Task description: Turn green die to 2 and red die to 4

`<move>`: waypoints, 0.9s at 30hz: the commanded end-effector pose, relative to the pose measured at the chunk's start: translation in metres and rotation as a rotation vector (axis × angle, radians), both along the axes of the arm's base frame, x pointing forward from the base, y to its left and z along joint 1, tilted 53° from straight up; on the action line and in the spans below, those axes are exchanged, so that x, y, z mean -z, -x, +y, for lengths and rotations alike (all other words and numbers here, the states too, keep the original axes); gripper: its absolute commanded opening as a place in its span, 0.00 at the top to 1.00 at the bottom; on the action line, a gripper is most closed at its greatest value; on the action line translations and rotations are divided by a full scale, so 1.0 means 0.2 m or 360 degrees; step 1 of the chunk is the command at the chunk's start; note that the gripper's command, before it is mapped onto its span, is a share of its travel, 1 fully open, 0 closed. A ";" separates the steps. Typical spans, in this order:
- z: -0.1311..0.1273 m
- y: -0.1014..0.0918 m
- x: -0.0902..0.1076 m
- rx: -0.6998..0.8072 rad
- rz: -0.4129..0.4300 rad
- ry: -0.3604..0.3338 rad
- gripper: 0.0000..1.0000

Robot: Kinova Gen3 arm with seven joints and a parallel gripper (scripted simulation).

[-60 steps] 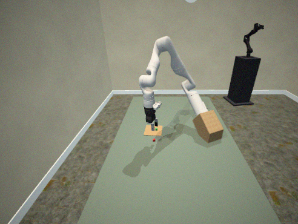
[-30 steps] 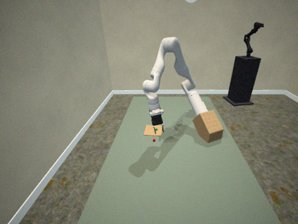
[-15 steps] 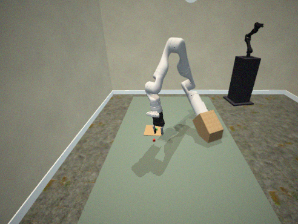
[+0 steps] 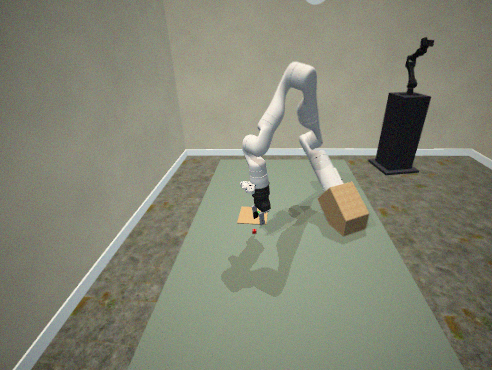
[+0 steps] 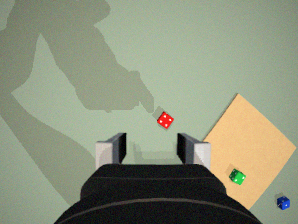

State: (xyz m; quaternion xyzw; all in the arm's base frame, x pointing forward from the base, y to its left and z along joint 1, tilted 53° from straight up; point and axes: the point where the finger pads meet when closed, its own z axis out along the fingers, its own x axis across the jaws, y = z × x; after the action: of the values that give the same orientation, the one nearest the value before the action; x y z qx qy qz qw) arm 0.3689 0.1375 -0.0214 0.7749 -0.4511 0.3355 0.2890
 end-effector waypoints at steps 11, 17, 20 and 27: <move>0.00 -0.05 -0.04 0.0287 -0.0494 -0.0181 0.00; 0.01 -0.06 -0.06 0.0353 -0.0604 -0.0231 0.00; 0.01 -0.07 -0.06 0.0392 -0.0669 -0.0261 0.00; 0.01 -0.08 -0.07 0.0449 -0.0765 -0.0308 0.00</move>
State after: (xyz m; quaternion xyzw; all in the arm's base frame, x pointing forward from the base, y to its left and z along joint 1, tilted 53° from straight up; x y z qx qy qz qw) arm 0.3848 0.1390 -0.0069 0.6279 -0.6396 0.4191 0.1449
